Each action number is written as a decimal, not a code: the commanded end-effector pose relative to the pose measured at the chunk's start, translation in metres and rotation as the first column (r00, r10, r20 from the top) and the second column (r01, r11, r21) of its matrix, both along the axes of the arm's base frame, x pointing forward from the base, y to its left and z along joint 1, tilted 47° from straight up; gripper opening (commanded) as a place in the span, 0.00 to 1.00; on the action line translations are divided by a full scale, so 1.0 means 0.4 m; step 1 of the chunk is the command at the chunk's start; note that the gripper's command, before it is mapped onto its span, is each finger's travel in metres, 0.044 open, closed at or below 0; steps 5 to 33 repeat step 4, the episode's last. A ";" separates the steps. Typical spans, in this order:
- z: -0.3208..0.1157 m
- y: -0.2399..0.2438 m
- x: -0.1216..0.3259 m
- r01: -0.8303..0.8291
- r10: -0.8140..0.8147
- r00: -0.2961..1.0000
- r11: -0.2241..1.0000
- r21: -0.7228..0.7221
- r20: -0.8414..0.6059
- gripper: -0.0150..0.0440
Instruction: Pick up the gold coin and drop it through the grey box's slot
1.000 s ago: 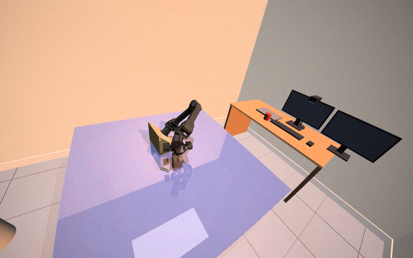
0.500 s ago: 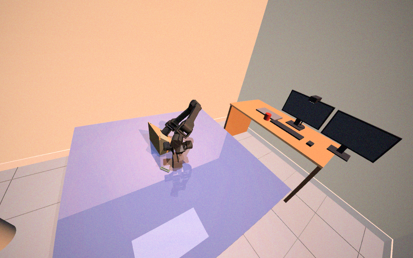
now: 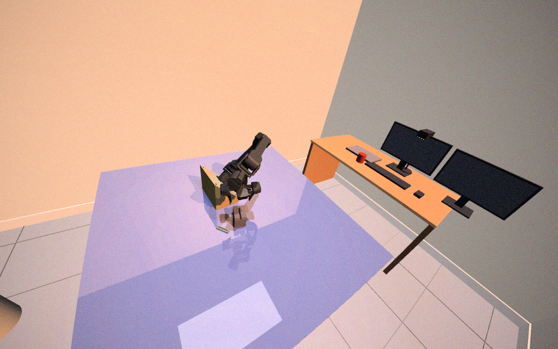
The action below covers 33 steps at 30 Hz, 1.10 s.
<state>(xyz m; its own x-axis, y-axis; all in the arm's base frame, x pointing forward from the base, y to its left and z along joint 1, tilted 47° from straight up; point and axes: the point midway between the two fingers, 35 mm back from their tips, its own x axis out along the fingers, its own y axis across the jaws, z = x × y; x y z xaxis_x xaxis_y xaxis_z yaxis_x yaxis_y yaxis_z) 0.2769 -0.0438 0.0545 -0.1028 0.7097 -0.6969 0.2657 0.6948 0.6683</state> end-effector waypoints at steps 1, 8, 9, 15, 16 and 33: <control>0.008 -0.005 0.001 -0.009 0.009 1.000 1.000 -0.004 0.004 1.00; 0.008 -0.005 0.001 -0.009 0.009 1.000 1.000 -0.004 0.004 1.00; 0.008 -0.005 0.001 -0.009 0.009 1.000 1.000 -0.004 0.004 1.00; 0.008 -0.005 0.001 -0.009 0.009 1.000 1.000 -0.004 0.004 1.00; 0.008 -0.005 0.001 -0.009 0.009 1.000 1.000 -0.004 0.004 1.00; 0.008 -0.005 0.001 -0.009 0.009 1.000 1.000 -0.004 0.004 1.00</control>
